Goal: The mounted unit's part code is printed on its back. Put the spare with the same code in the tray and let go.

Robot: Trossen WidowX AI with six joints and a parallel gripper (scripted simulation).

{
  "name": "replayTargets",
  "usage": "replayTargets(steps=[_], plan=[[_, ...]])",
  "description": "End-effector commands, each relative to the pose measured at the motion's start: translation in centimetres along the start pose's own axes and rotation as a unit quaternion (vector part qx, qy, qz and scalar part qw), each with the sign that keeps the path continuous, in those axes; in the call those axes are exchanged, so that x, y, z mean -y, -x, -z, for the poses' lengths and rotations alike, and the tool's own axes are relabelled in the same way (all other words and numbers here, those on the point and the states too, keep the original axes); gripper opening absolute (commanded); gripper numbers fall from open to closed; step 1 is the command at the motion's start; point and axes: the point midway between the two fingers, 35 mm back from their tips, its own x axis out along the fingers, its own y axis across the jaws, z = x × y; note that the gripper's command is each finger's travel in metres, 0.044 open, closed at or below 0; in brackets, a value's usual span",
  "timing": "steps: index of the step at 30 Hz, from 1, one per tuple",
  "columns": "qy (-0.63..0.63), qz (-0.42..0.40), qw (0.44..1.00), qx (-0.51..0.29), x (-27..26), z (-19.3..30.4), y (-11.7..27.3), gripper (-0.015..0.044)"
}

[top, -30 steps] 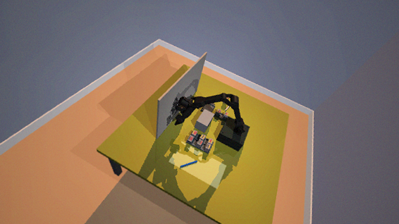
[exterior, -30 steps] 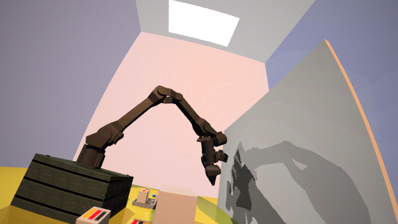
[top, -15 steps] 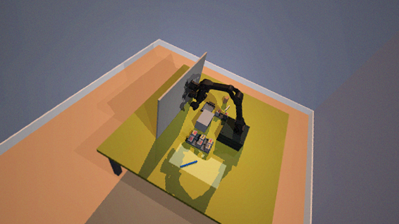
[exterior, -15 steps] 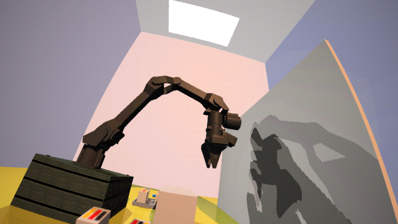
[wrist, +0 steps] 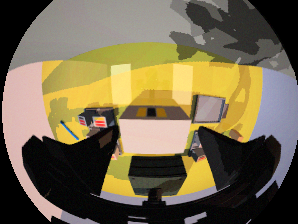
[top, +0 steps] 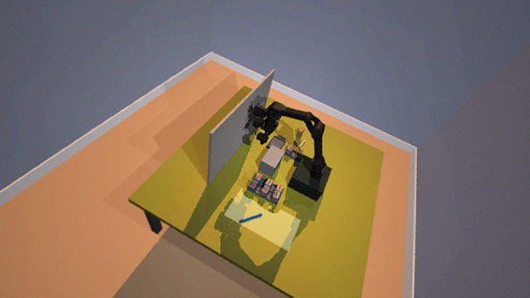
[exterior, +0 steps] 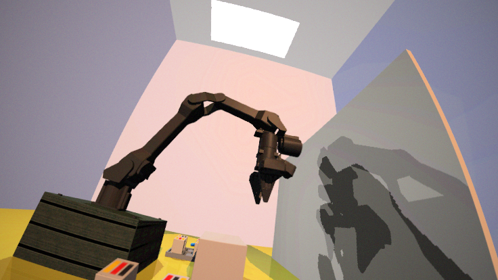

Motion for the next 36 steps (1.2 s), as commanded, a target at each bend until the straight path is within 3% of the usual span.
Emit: replayTargets(steps=[1, 6, 10, 19, 21, 31, 36], plan=[[0.002, 0.002, 1.0, 0.0, 0.1, 0.0, 0.2, 0.044], [0.039, 0.002, 0.999, 0.0, -1.0, 0.4, -0.1, 0.044], [0.259, 0.0, 0.966, -0.001, -6.9, 3.5, -1.9, 0.044], [0.665, -0.006, 0.747, 0.0, -15.4, 13.2, -5.9, 0.044], [0.689, -0.007, 0.725, 0.0, -15.8, 13.9, -6.2, 0.044], [0.689, -0.007, 0.725, 0.0, -15.8, 13.9, -6.2, 0.044], [0.689, -0.007, 0.725, 0.0, -15.9, 14.3, -9.1, 0.0309]])
